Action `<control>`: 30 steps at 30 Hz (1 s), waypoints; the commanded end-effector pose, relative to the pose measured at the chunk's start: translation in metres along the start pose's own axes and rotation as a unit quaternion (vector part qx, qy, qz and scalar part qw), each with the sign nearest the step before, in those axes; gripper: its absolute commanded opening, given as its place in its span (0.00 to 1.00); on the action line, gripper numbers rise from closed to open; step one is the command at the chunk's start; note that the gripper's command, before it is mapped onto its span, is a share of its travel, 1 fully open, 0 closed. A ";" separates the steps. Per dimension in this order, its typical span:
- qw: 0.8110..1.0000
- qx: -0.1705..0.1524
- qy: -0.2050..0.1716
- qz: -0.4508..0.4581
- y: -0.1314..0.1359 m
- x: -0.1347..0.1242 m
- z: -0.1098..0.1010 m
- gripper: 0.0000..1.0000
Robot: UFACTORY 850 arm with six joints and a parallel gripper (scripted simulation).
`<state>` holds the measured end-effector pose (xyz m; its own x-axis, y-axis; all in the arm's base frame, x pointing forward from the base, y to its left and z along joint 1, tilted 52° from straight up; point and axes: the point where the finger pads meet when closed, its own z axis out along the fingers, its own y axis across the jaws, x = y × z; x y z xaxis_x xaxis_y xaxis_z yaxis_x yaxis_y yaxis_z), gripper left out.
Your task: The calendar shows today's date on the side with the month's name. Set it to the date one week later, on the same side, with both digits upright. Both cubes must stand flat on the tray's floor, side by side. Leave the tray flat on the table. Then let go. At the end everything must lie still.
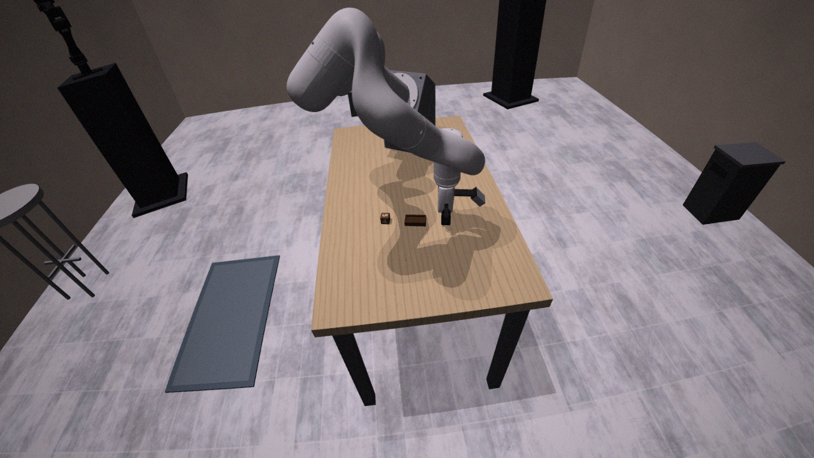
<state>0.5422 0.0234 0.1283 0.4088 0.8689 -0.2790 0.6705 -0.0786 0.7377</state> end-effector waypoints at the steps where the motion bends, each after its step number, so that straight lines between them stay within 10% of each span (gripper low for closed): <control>1: 1.000 0.000 0.000 0.000 0.000 0.000 0.000 0.27; 30: 1.000 0.000 0.000 0.000 0.000 0.000 0.000 0.47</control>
<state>0.5422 0.0234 0.1283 0.4088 0.8689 -0.2790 0.6705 -0.0786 0.7377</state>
